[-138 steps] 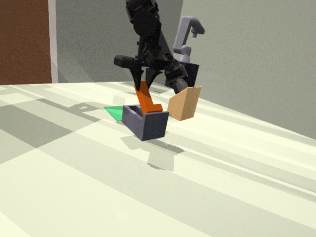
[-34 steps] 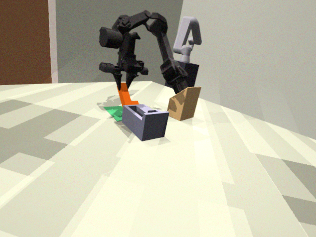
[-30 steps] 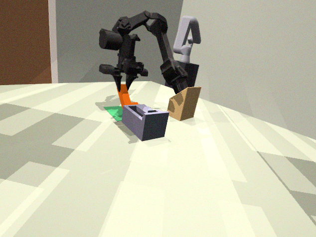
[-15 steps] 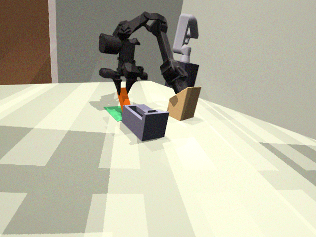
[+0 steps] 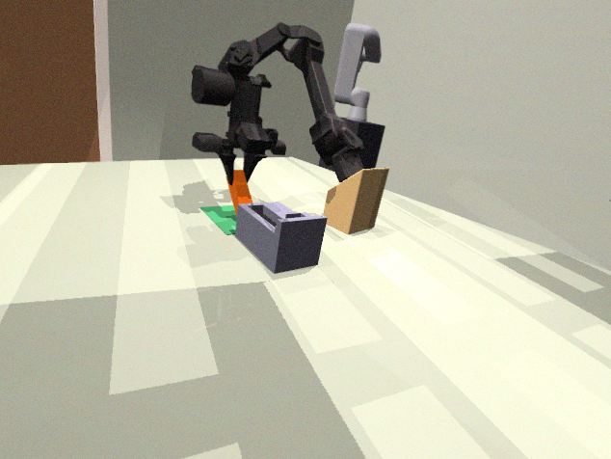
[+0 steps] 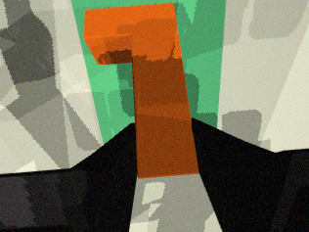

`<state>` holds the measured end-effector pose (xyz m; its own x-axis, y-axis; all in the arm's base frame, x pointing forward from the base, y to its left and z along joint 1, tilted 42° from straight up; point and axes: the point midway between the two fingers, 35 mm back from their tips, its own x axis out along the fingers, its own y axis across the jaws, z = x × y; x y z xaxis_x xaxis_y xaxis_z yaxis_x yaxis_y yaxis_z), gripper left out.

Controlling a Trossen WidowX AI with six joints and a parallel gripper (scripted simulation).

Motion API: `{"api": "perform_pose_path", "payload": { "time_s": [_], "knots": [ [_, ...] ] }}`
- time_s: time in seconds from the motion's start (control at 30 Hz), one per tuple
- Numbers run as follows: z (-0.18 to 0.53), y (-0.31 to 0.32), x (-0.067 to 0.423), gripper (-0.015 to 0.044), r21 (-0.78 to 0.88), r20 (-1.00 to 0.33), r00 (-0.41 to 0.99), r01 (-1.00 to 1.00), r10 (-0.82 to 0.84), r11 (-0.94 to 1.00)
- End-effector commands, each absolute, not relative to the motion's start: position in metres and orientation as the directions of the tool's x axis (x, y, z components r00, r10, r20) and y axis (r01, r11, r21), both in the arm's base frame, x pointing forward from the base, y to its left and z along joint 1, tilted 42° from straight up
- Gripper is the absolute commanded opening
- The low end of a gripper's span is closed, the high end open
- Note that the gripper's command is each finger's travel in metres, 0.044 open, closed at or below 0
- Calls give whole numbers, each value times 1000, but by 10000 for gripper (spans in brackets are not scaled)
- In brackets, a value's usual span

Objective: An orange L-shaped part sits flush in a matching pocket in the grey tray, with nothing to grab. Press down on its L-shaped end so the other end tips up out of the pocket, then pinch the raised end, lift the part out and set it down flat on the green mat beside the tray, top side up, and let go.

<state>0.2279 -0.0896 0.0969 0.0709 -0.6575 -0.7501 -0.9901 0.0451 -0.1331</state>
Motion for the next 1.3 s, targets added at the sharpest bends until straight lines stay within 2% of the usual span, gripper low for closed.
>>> {"api": "perform_pose_path", "payload": {
  "time_s": [0.0,0.23,0.4,0.57,1.27],
  "knots": [
    [97,-90,228,79,-133,-750,71,-990,-657,45],
    [99,-88,228,263,-133,-751,71,-990,-657,45],
    [127,-60,229,394,-130,-755,70,-991,-652,44],
    [164,-30,222,400,-129,-750,69,-991,-658,43],
    [160,-34,223,400,-134,-749,78,-990,-658,35]
  ]
}}
